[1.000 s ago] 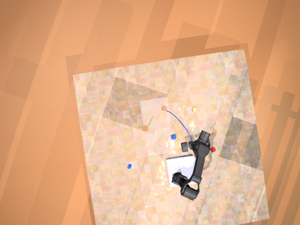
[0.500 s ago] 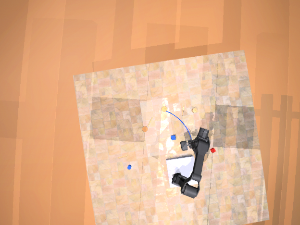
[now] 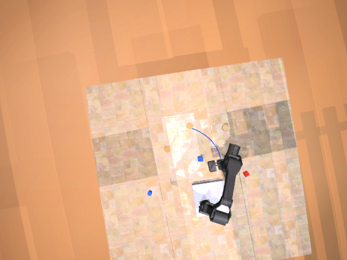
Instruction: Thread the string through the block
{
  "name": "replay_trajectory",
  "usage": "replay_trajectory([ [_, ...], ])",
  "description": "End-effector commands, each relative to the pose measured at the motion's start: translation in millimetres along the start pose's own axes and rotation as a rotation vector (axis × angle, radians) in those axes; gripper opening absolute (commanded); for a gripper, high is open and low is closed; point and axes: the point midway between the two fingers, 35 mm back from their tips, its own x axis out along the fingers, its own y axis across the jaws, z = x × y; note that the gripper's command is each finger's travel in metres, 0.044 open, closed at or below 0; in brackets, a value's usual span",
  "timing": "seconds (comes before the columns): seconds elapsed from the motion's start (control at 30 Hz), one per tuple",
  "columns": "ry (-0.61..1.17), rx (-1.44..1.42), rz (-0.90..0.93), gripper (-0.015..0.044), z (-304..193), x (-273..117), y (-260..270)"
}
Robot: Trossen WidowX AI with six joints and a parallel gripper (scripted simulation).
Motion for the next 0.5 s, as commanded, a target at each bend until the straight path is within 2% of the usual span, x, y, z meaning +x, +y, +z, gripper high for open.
replay_trajectory([
  [0.0,-0.023,0.005,0.001,0.0000,-3.8,-4.6,-1.6],
  [0.47,-0.081,0.012,-0.002,0.0000,-12.8,-20.8,-7.4],
])
